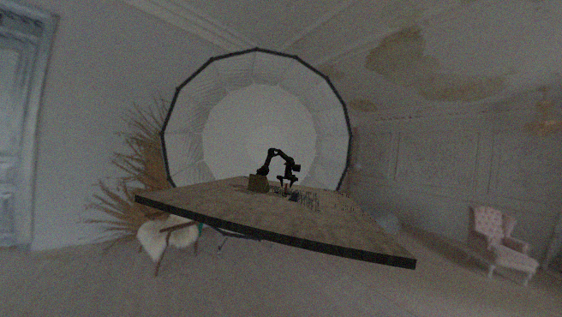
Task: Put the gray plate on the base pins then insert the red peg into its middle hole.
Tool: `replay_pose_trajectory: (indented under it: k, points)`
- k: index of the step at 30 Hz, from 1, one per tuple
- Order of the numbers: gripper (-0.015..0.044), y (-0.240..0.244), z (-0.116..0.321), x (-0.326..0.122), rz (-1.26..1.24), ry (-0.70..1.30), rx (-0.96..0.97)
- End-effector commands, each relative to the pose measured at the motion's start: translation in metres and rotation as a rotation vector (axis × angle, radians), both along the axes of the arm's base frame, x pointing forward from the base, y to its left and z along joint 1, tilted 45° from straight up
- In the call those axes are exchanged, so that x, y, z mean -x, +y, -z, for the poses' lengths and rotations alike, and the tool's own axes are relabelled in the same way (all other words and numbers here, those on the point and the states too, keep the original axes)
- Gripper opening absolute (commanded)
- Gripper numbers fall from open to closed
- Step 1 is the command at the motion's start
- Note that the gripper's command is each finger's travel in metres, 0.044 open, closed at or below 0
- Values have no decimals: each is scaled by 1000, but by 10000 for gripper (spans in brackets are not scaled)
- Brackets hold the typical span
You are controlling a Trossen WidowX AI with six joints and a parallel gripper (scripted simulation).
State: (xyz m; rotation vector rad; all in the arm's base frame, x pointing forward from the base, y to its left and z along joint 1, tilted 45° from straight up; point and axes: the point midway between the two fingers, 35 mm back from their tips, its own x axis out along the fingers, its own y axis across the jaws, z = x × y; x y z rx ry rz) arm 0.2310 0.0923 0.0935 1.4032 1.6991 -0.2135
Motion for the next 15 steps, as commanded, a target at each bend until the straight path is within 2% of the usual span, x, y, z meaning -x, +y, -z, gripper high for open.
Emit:
replay_pose_trajectory:
  k: [1, 9, 15]
  points:
    - [230, 1, 1, 0, 1, 2, -4]
    - [20, 1, 1, 0, 1, 2, -4]
    - [0, 1, 1, 0, 1, 2, -4]
